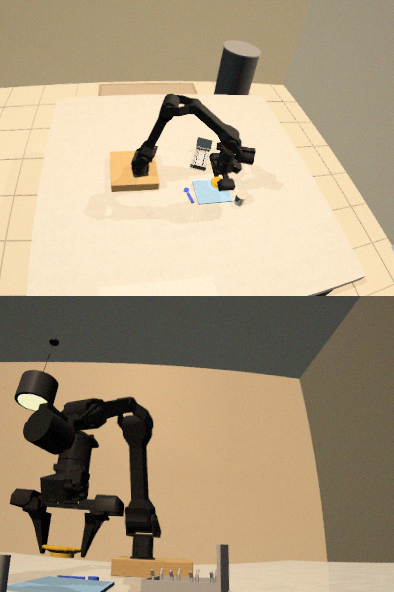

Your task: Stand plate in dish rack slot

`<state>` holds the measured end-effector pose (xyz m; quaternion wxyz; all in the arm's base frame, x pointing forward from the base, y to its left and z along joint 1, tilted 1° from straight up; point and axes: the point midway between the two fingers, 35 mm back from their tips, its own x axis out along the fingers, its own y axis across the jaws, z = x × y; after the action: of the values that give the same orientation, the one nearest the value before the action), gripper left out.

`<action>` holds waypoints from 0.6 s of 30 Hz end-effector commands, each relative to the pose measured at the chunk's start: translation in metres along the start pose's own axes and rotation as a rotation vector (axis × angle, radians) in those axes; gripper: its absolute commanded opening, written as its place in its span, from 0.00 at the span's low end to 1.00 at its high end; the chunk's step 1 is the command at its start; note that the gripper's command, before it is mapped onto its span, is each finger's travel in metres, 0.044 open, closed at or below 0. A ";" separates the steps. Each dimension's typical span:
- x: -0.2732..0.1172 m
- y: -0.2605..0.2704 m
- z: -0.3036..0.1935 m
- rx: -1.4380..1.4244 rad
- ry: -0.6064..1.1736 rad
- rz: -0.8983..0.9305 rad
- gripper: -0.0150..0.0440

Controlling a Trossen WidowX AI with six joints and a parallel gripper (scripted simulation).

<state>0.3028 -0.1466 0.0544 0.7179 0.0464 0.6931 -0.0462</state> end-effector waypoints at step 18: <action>-0.091 -0.002 0.008 0.009 -0.007 0.000 0.25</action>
<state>0.3071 -0.1498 0.1316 0.7189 0.0492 0.6915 -0.0500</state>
